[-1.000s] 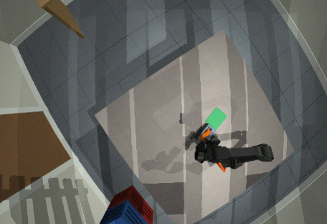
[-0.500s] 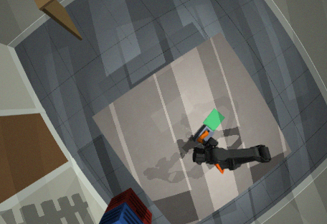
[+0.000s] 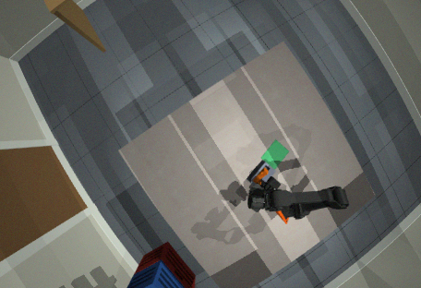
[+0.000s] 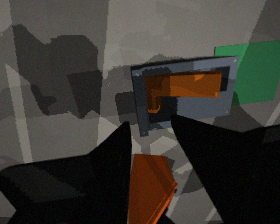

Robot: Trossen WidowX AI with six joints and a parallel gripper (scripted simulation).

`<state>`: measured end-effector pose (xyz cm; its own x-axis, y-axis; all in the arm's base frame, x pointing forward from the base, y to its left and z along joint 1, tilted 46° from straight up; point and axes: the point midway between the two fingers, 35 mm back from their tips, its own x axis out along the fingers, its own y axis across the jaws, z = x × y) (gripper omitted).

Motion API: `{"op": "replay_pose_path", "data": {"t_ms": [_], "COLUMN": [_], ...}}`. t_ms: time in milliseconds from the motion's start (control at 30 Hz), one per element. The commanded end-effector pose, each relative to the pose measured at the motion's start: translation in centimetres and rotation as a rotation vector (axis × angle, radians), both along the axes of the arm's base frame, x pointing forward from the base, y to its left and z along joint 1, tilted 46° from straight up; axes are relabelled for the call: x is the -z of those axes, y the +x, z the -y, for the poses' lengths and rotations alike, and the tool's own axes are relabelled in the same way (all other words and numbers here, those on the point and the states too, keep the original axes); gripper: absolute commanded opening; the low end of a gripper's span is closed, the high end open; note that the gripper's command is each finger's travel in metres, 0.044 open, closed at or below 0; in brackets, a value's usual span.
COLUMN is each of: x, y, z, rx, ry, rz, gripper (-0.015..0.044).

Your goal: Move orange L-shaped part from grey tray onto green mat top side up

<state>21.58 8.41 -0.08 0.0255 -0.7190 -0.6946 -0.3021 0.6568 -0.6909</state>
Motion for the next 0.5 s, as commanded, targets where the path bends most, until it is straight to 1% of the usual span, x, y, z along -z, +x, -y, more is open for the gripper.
{"op": "replay_pose_path", "data": {"t_ms": [0, 300, 467], "x": [0.0, 0.2, 3.3], "y": [0.0, 0.0, 0.3], "z": [0.0, 0.2, 3.3], "rx": [-0.002, 0.000, 0.002], "ry": [0.001, 0.001, 0.004], "rz": [0.000, 0.000, 0.003], "gripper": [0.0180, 0.0180, 0.0180]}}
